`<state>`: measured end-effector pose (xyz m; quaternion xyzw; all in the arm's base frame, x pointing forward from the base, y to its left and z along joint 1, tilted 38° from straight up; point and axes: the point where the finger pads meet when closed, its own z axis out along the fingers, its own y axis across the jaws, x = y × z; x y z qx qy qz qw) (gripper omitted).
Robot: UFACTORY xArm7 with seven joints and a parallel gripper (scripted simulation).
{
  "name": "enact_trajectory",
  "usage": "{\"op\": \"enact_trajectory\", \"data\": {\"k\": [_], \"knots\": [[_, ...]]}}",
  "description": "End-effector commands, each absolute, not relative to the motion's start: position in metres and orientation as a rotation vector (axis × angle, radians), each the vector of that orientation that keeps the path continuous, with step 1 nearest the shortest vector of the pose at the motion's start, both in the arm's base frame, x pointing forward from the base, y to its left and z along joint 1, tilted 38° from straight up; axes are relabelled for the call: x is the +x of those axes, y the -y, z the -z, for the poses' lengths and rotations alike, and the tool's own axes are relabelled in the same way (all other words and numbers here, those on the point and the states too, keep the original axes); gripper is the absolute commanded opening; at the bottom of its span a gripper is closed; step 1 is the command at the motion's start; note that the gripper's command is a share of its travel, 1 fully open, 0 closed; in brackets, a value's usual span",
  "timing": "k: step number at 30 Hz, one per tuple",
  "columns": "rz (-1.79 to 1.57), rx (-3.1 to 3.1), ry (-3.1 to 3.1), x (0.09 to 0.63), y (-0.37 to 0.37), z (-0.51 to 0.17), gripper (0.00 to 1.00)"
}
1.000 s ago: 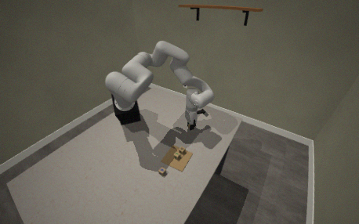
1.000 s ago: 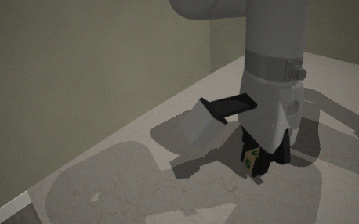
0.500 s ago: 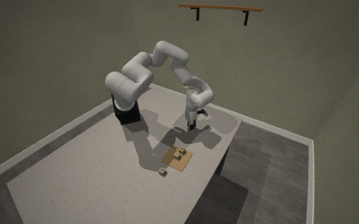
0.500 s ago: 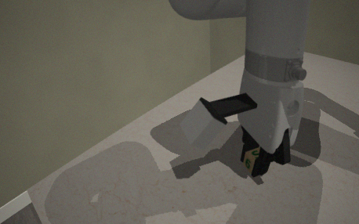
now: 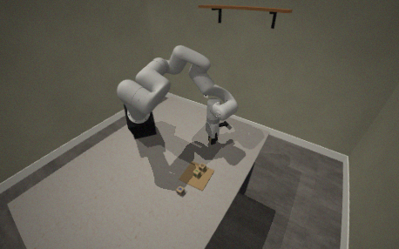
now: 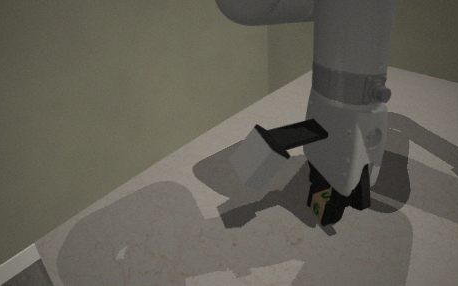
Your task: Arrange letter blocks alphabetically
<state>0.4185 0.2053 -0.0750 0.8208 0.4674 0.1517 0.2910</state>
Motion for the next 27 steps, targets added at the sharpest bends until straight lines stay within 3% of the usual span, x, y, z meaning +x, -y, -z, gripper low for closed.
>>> {"op": "enact_trajectory", "data": {"k": [1,27], "knots": [[-0.408,2.189,-1.248,0.418,-0.207,0.073,0.27],[-0.408,2.189,-1.248,0.366,-0.240,-0.005,0.27]]}}
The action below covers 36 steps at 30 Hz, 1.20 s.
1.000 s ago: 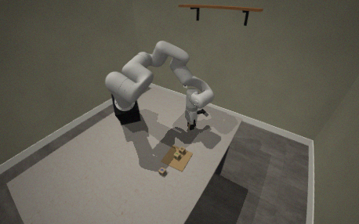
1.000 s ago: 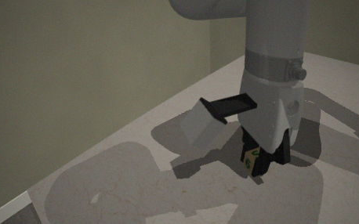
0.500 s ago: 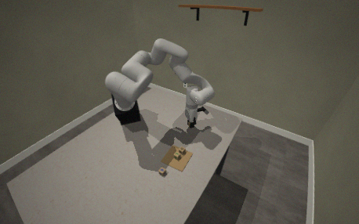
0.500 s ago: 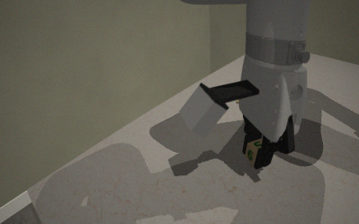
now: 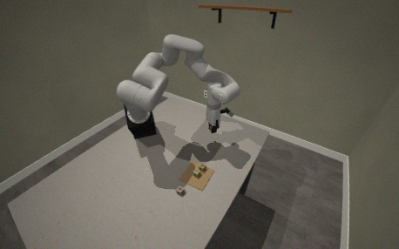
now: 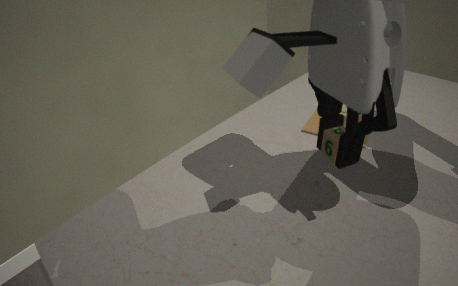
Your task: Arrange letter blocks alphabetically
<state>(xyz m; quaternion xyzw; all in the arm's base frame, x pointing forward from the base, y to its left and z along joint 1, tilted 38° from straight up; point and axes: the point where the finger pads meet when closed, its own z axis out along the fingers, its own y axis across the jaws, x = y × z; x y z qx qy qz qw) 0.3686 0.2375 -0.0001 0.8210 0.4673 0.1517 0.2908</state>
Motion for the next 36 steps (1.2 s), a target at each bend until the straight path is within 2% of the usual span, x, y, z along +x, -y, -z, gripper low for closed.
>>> {"op": "enact_trajectory", "data": {"k": [1,13,23,30,36], "knots": [[-0.408,2.189,-1.248,0.366,-0.240,-0.005,0.27],[-0.395,2.182,-1.277,0.374,-0.231,-0.012,0.27],[-0.323,2.084,-1.490,0.415,-0.144,-0.071,0.27],[-0.298,2.016,-1.573,0.422,-0.100,-0.094,0.27],[-0.254,1.897,-1.675,0.420,-0.034,-0.124,0.27]]}}
